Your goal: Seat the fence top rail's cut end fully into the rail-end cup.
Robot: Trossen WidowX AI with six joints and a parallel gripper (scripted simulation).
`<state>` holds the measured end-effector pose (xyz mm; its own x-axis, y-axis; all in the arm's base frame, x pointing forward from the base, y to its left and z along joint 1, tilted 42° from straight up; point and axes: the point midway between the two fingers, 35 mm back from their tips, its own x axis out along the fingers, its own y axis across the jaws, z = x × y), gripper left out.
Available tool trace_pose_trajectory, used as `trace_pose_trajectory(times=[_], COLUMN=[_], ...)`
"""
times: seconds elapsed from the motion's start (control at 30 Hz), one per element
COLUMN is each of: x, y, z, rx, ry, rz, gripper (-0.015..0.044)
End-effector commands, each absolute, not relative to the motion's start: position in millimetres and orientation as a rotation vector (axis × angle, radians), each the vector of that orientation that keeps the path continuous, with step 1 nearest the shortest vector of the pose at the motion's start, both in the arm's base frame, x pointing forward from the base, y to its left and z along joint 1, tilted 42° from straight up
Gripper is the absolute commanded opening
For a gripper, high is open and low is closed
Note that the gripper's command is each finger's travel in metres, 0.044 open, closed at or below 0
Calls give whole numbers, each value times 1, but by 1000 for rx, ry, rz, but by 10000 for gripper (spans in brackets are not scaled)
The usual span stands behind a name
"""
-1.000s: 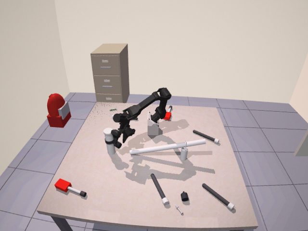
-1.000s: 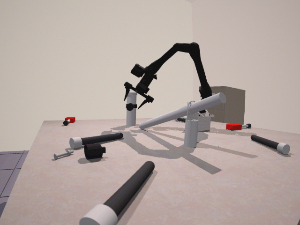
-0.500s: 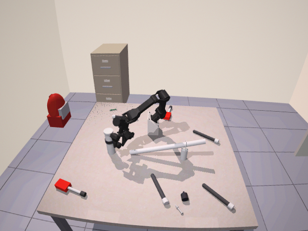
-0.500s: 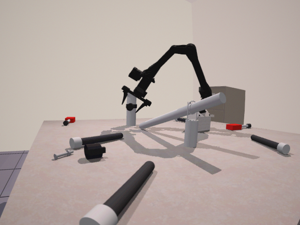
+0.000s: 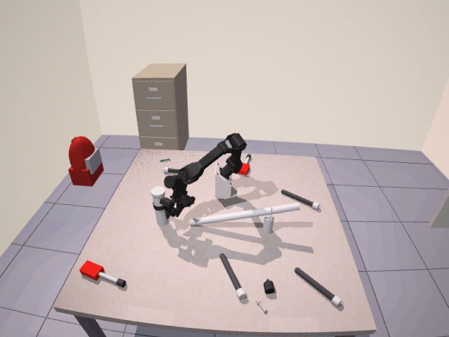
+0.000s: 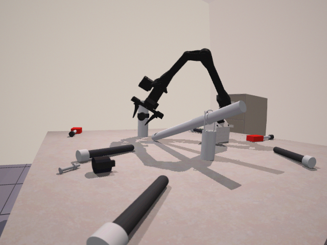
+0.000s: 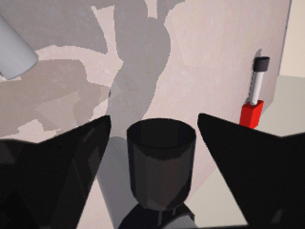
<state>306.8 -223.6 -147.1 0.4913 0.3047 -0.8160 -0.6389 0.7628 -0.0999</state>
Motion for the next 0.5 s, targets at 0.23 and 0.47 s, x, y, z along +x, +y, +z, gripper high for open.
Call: trace_pose_trajectory(times=[0.23, 0.47], x=[307, 303], y=[-224, -222], z=[-148, -147], rx=[-420, -448], ry=[891, 859], rz=[591, 613], gripper=[92, 0])
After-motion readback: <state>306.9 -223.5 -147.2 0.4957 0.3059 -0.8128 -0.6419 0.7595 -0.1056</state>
